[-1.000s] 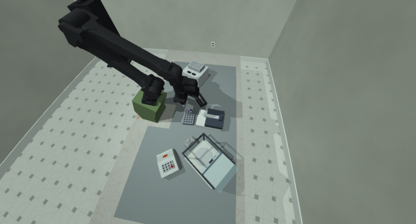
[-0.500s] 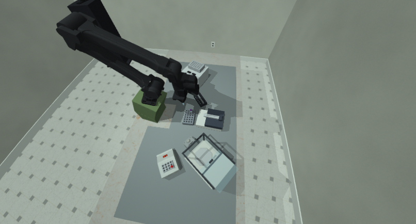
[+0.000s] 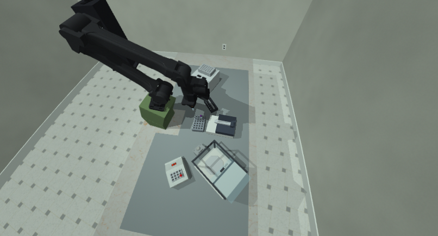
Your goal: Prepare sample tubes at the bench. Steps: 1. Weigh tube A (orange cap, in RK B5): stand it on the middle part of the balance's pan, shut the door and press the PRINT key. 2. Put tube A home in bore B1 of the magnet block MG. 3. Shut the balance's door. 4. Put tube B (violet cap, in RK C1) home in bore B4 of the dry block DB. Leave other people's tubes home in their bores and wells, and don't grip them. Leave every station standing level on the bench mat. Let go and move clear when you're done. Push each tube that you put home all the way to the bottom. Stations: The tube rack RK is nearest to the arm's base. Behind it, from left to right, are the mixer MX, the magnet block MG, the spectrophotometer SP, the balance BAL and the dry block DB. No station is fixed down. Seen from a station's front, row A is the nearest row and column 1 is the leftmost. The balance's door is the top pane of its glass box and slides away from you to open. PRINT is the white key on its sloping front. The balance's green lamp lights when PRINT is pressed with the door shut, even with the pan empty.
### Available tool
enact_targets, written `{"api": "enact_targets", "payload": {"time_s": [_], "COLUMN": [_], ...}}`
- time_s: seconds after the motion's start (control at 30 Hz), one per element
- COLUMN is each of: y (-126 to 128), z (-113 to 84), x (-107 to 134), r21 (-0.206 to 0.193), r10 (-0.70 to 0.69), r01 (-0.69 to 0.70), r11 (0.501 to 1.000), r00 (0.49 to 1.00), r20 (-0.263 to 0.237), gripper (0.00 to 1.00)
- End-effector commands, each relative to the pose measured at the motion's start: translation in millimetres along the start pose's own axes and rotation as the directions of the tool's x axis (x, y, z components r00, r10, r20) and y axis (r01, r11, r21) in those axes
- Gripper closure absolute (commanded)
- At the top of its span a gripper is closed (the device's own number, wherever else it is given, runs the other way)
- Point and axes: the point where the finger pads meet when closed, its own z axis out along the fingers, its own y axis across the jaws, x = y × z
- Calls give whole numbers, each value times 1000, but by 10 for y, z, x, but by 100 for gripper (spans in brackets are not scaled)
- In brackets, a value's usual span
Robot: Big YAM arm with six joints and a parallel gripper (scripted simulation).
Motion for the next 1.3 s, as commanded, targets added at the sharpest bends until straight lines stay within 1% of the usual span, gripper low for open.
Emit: {"api": "enact_targets", "payload": {"time_s": [0.0,0.77,0.8,0.87,0.9,0.93,1.0,1.17,1.2,1.27], "y": [-7,-7,-111,-267,-277,-357,-357,-764,-773,-928], "z": [-106,-106,-182,-169,-169,-166,-166,-150,-148,-143], "x": [-112,-112,-295,-390,-395,-435,-435,-639,-642,-720], "r21": [3,3,6,10,10,11,11,17,17,17], "r10": [-1,-1,31,48,48,80,80,144,144,193], "r01": [1,1,-32,-49,-49,-81,-81,-145,-145,-194], "r11": [1000,1000,999,999,999,997,997,989,989,981], "r00": [1000,1000,998,997,997,995,995,988,988,980], "r20": [27,27,57,57,57,57,57,53,53,52], "gripper": [91,91,91,91,91,91,91,91,91,91]}}
